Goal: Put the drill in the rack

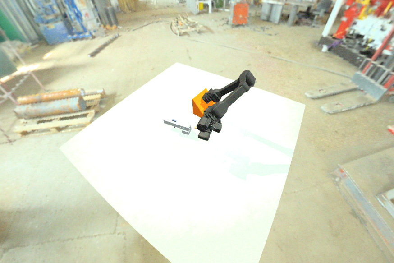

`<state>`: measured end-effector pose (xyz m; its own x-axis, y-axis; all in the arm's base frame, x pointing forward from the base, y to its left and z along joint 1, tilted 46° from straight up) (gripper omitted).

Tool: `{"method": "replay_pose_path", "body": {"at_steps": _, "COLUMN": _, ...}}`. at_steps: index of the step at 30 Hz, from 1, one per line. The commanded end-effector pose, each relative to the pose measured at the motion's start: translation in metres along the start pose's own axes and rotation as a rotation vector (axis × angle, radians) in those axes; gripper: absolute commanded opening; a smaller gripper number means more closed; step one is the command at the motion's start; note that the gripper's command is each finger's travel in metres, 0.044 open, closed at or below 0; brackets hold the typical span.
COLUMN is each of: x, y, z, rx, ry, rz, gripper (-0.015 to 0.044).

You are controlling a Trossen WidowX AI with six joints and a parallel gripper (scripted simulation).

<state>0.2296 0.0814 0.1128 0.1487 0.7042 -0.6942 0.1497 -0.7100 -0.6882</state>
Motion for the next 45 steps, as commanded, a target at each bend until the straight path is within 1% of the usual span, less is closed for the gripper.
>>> {"method": "replay_pose_path", "body": {"at_steps": 1, "x": -0.003, "y": 0.000, "z": 0.000, "rx": -0.005, "ry": 0.006, "rz": -0.001, "gripper": 0.0000}}
{"method": "replay_pose_path", "body": {"at_steps": 45, "x": -0.020, "y": 0.004, "z": 0.005, "rx": -0.005, "ry": 0.005, "rz": 0.000, "gripper": 0.0000}}
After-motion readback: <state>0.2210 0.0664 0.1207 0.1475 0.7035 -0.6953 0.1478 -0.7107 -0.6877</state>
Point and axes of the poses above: the point midway between the two fingers, 35 mm back from their tips, its own x axis out along the fingers, its own z axis across the jaws, y = z × x, the point moved 3 cm from there along -x, back along the fingers, and after that the axes turned 1 degree about x, right-handed, at the moved point
